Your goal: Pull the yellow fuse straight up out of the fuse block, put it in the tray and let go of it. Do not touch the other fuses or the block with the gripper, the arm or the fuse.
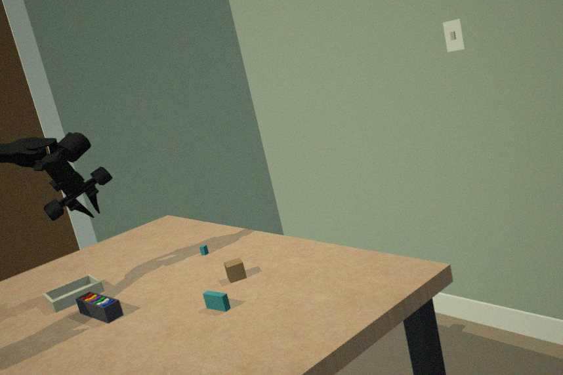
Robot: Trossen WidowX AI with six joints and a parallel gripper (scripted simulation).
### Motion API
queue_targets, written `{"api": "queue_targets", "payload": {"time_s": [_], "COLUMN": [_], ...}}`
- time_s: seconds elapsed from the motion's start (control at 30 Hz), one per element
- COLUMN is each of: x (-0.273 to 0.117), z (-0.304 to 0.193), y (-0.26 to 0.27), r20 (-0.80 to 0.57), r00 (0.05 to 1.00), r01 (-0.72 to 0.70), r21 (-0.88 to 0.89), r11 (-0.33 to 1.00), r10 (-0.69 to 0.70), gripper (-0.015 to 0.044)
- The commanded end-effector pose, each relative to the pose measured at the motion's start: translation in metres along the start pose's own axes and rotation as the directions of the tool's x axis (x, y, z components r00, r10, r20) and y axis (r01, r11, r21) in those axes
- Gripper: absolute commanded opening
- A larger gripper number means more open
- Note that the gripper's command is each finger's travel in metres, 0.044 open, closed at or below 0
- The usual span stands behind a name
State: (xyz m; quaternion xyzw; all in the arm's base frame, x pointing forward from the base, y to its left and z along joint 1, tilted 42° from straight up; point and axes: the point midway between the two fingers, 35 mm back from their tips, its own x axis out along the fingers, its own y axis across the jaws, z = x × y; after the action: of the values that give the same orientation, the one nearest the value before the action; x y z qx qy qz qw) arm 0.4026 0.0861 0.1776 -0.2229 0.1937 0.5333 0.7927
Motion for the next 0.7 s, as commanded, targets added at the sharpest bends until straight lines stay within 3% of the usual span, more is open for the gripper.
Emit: {"api": "queue_targets", "payload": {"time_s": [0.0,0.2,0.33,0.67], "x": [0.019,0.042,0.047,0.047], "z": [-0.057,-0.144,-0.183,-0.184], "y": [0.016,0.066,0.102,0.108], "r20": [-0.089,-0.202,-0.238,-0.239], "r00": [0.993,0.95,0.908,0.906], "r01": [-0.038,0.018,0.115,0.12], "r21": [0.333,0.798,0.932,0.936], "r11": [0.942,0.603,0.343,0.33], "r10": [0.072,0.239,0.344,0.349], "gripper": [0.0074,0.0074,0.0074,0.0074]}}
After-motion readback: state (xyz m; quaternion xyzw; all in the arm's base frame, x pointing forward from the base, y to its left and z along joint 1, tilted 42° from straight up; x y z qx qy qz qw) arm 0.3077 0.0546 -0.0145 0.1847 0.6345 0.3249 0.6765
